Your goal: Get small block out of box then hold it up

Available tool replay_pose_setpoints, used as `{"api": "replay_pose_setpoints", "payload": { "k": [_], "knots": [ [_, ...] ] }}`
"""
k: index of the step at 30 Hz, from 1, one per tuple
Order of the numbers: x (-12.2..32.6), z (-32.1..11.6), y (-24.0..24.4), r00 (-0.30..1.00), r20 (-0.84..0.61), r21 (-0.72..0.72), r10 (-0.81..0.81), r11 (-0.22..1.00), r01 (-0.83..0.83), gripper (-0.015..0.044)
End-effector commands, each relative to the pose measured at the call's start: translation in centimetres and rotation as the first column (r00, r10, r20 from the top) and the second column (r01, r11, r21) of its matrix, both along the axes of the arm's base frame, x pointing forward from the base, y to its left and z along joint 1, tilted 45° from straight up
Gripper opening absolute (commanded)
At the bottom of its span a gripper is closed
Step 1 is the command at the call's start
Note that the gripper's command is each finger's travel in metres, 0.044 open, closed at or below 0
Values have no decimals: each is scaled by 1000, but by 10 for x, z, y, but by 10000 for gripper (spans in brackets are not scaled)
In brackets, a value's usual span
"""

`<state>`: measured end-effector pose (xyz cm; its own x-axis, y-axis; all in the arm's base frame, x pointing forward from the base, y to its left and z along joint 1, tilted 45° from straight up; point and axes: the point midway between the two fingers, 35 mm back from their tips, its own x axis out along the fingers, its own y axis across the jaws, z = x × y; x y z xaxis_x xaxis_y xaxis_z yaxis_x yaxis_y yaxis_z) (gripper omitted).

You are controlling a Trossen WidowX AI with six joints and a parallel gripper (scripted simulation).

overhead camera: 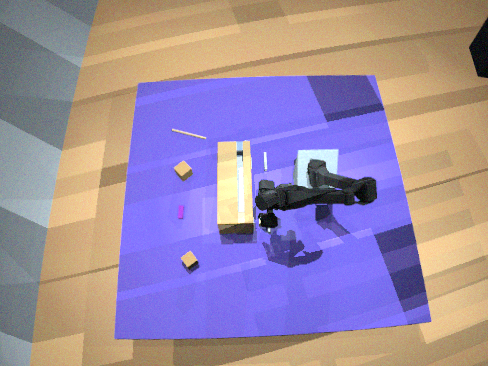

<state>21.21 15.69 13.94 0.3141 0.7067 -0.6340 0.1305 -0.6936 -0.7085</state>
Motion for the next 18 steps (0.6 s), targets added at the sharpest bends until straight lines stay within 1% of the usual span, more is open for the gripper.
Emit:
{"api": "replay_pose_setpoints", "payload": {
  "k": [1, 5, 18],
  "knots": [
    [-7, -33, 28, 1000, -19, -13, 8, 1000, -8, 285],
    [-21, -57, 55, 1000, -17, 3, 4, 1000, -4, 285],
    [-21, -64, 63, 1000, -18, 4, 4, 1000, -4, 285]
  ]
}}
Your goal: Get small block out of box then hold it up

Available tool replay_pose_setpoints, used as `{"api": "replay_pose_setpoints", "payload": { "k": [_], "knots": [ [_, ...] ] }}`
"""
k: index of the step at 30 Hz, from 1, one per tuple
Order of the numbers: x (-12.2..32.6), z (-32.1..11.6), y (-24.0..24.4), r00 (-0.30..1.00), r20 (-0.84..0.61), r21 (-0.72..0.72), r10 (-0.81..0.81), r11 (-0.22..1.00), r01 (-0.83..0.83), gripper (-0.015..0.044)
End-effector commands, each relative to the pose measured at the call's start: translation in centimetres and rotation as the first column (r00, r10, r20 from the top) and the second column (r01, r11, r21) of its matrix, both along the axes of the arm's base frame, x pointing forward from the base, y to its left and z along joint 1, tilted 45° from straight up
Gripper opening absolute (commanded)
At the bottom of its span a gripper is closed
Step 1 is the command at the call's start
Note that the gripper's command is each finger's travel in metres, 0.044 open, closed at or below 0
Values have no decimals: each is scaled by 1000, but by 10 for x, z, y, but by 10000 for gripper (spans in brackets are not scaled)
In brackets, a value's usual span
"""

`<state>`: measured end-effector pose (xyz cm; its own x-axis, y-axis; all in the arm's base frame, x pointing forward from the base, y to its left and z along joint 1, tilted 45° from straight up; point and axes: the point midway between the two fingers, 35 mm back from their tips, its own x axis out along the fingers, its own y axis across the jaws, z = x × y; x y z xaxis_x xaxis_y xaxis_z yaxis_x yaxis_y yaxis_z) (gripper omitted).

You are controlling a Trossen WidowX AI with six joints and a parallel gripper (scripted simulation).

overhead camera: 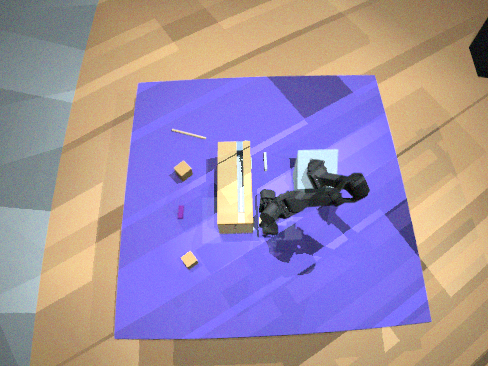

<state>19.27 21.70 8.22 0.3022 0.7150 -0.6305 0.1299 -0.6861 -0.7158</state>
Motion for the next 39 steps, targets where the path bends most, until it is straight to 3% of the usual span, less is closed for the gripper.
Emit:
{"api": "replay_pose_setpoints", "payload": {
  "k": [1, 33, 39],
  "knots": [
    [-1, -8, 4, 1000, -9, -5, -4, 1000, 4, 285],
    [-7, -45, 38, 1000, -10, -3, -5, 1000, 5, 285],
    [-7, -45, 38, 1000, -10, -3, -5, 1000, 5, 127]
  ]
}}
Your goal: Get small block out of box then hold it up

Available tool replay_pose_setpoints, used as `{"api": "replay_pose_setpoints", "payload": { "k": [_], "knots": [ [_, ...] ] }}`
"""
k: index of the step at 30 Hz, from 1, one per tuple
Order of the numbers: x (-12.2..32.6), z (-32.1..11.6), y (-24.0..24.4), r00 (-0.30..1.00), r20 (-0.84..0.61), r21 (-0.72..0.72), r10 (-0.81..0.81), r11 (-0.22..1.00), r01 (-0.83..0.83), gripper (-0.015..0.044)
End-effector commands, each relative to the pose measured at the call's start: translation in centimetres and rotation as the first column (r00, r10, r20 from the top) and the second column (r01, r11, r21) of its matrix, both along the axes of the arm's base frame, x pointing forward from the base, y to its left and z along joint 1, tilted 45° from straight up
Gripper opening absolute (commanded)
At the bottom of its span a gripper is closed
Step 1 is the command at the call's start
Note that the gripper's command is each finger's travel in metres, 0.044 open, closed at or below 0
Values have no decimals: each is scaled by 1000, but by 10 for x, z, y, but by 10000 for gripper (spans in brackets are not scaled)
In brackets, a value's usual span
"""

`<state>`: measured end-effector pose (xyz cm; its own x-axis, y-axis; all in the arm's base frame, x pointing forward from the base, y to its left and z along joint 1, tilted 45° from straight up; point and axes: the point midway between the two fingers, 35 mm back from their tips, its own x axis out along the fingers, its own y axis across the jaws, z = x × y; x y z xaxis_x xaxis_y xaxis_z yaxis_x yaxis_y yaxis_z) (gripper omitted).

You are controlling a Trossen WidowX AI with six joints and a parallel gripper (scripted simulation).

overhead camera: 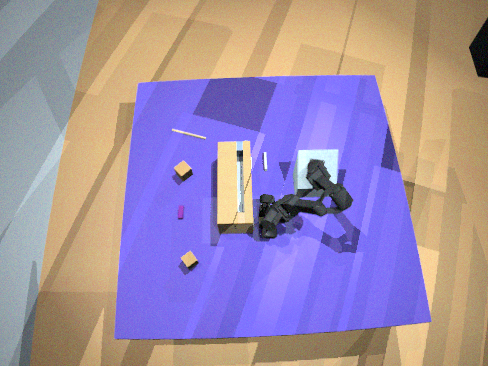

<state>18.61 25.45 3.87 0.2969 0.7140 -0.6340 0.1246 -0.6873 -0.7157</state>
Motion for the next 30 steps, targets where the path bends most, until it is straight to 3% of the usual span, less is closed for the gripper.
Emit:
{"api": "replay_pose_setpoints", "payload": {
  "k": [1, 5, 7, 23, 30],
  "knots": [
    [0, -1, 0, 1000, -3, -1, -5, 1000, 5, 101],
    [0, -1, 0, 1000, -3, -1, -5, 1000, 5, 55],
    [1, 0, -1, 1000, -2, -2, -5, 1000, 5, 3],
    [8, 41, -42, 1000, 2, -3, -1, 1000, 1, 0],
    [12, 31, -51, 994, -67, -37, -84, 996, 82, 0]
  ]
}}
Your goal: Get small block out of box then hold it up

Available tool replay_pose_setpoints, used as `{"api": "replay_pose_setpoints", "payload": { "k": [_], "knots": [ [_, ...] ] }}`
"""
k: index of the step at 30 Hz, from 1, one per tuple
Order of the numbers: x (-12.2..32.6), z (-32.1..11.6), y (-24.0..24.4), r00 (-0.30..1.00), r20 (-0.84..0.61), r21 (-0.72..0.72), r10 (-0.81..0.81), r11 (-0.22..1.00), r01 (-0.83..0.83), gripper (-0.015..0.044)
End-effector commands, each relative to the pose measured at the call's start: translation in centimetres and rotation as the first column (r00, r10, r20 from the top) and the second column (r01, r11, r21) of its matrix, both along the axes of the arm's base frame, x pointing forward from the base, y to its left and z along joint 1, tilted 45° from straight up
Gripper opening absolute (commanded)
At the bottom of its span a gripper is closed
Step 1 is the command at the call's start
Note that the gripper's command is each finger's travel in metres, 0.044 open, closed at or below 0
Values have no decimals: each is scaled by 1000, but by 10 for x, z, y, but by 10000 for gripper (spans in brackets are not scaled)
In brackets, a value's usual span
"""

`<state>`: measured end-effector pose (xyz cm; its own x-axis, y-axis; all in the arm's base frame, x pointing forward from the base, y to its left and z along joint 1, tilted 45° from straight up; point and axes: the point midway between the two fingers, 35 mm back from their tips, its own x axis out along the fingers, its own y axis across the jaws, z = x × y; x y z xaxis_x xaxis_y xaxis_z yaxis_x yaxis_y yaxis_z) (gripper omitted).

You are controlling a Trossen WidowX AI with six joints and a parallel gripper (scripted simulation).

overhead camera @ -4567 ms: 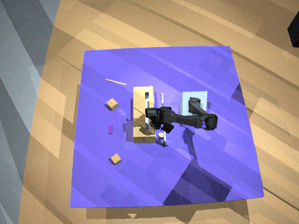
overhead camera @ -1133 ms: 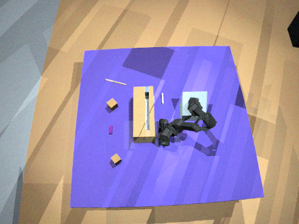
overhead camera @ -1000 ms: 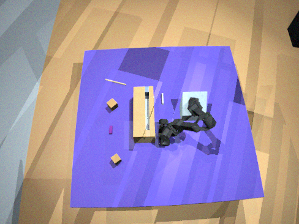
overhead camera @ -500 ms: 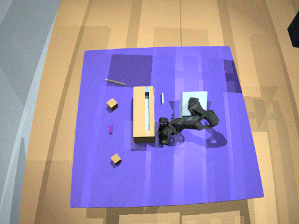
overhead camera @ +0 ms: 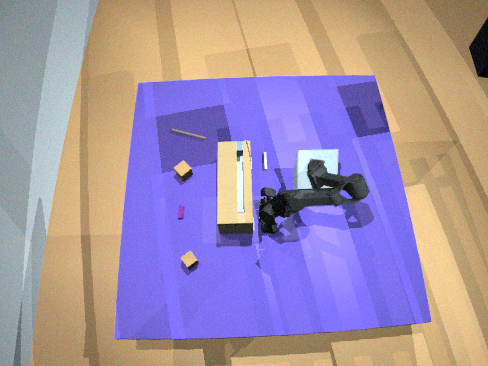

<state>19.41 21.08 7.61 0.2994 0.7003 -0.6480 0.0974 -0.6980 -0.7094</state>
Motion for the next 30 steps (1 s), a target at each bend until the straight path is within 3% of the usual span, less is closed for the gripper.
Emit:
{"api": "replay_pose_setpoints", "payload": {
  "k": [1, 15, 30],
  "knots": [
    [4, -8, -8, 993, -79, -19, -91, 996, 90, 0],
    [6, -8, -18, 799, -469, 34, -377, 896, 443, 0],
    [8, -7, -29, 355, -793, -80, -495, 663, 744, 0]
  ]
}}
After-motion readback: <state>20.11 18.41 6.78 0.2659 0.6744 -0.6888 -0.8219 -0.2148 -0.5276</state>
